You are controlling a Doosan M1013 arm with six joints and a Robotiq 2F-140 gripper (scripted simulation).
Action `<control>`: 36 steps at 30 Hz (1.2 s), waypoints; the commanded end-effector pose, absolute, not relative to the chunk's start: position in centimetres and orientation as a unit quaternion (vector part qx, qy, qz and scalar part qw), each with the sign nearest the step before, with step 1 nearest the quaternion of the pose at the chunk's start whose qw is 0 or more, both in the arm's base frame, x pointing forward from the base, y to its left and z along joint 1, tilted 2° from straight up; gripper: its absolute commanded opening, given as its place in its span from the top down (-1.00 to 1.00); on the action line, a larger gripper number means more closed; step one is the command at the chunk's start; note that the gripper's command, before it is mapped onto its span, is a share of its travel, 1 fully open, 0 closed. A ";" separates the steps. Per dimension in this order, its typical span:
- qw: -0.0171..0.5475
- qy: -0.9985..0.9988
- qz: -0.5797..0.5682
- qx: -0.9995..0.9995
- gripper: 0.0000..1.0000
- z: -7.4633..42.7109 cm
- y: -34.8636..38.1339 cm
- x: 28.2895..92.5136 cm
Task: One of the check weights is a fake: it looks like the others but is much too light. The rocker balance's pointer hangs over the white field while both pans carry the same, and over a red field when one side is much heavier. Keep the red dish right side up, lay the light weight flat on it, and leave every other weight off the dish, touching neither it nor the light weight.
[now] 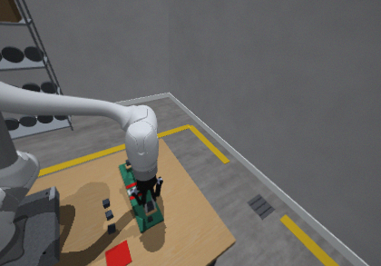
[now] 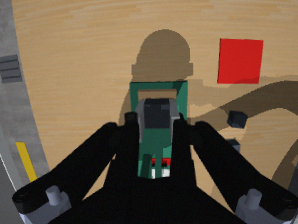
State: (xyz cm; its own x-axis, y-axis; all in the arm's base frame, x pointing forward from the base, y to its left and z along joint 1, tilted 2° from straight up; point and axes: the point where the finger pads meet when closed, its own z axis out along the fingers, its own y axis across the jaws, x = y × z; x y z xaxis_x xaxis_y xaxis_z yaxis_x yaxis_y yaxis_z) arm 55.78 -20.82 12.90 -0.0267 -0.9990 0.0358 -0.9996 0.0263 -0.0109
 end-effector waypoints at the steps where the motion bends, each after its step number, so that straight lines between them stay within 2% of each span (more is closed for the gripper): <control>1: 0.009 -0.716 0.016 0.698 0.51 12.8 -20.8 55.8; 36: 0.009 -0.716 0.016 0.698 0.51 11.0 -20.6 55.8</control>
State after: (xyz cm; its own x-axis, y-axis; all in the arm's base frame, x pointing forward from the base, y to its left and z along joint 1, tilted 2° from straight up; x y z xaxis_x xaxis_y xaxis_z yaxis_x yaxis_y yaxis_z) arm 55.81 -20.61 11.20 -0.0267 -0.9990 0.0358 -0.9996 0.0263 -0.0109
